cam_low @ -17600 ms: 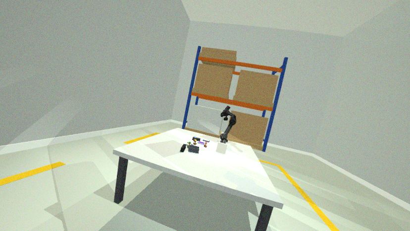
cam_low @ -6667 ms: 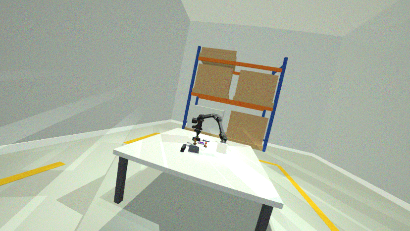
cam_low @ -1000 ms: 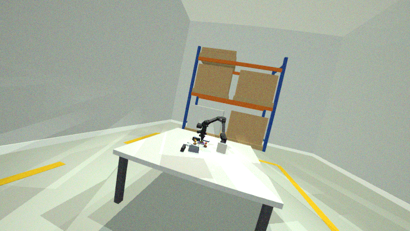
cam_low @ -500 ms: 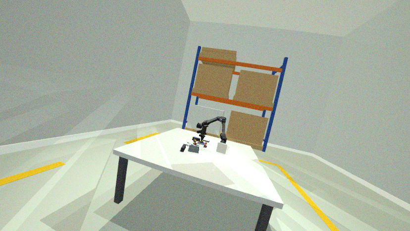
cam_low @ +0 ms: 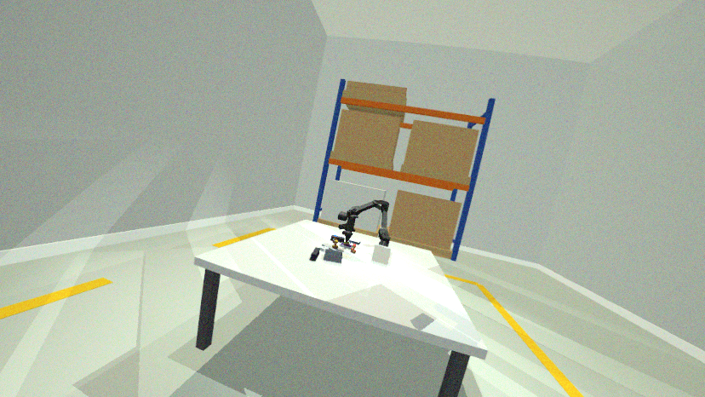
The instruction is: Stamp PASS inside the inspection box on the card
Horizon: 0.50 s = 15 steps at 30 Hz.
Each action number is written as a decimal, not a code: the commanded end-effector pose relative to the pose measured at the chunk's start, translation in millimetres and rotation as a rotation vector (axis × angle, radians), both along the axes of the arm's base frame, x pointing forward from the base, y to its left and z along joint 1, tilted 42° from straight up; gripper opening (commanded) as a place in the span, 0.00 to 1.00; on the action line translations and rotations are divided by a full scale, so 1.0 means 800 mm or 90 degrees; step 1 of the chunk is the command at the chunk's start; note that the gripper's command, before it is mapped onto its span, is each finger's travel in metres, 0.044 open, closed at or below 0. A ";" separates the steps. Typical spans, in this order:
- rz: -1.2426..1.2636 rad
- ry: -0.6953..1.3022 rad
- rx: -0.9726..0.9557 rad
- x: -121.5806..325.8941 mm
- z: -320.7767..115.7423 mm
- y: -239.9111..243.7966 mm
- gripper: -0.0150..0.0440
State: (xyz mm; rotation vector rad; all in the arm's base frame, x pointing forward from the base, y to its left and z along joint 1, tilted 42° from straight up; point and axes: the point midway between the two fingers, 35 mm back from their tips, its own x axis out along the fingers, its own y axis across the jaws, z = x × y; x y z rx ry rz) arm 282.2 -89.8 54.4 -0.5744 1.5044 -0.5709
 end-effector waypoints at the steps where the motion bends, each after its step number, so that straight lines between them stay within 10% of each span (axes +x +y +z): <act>1: -0.001 0.002 -0.002 0.000 -0.001 -0.002 0.25; 15: -0.001 0.002 -0.002 0.000 0.005 0.003 0.25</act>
